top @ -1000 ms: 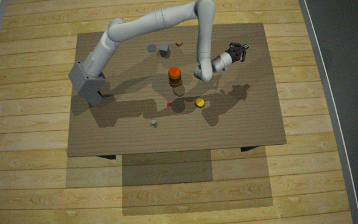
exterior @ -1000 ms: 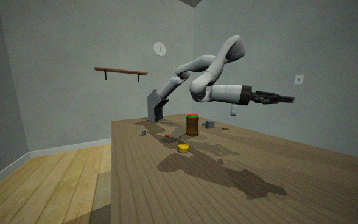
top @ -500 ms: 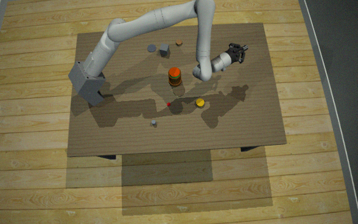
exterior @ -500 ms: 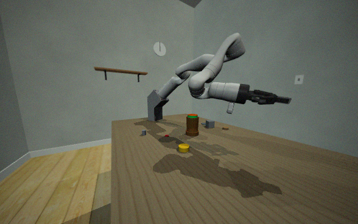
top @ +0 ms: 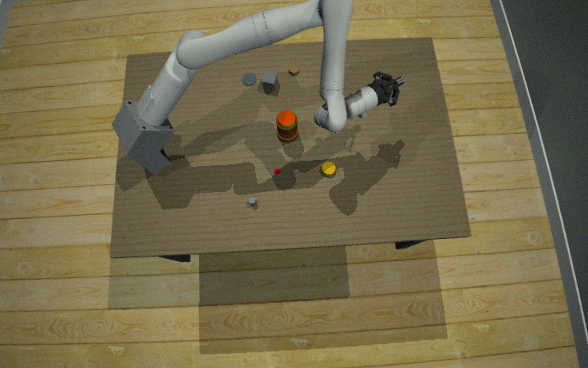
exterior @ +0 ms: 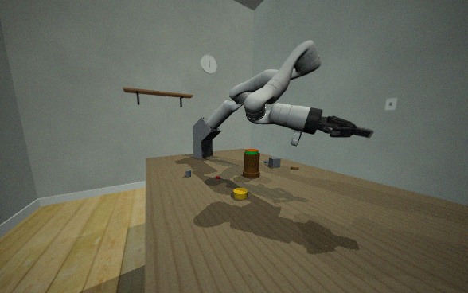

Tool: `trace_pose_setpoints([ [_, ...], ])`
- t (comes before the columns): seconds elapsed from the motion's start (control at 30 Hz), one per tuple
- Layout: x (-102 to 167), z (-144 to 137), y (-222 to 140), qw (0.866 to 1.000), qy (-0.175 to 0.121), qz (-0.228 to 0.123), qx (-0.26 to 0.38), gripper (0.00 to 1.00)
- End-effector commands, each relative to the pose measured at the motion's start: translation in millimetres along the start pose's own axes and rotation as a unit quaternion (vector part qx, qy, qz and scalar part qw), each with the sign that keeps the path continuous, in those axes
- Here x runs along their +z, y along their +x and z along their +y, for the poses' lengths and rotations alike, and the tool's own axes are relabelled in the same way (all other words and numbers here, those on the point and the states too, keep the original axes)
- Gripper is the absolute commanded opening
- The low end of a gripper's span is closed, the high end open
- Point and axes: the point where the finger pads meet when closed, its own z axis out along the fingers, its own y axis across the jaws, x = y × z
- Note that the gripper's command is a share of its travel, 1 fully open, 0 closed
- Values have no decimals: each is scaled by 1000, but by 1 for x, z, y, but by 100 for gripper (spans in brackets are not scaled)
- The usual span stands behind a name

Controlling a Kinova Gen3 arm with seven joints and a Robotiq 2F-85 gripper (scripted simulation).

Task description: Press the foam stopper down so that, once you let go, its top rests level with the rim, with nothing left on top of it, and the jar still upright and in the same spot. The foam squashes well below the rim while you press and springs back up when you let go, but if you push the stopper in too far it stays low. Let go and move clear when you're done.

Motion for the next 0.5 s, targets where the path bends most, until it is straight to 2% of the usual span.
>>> trace_pose_setpoints([
  [0.0, 0, 1, -4, 1000, 0, -2, -2, 0],
  [0.07, 0, 1, -4, 1000, 0, -2, -2, 0],
  [0.1, -5, 1, -2, 1000, 5, 13, 11, 0],
  [0.3, -5, 1, -2, 1000, 5, 13, 11, 0],
  [0.33, -11, 2, 1, 999, 9, 28, 24, 0],
  [0.47, -11, 2, 1, 999, 9, 28, 24, 0],
])
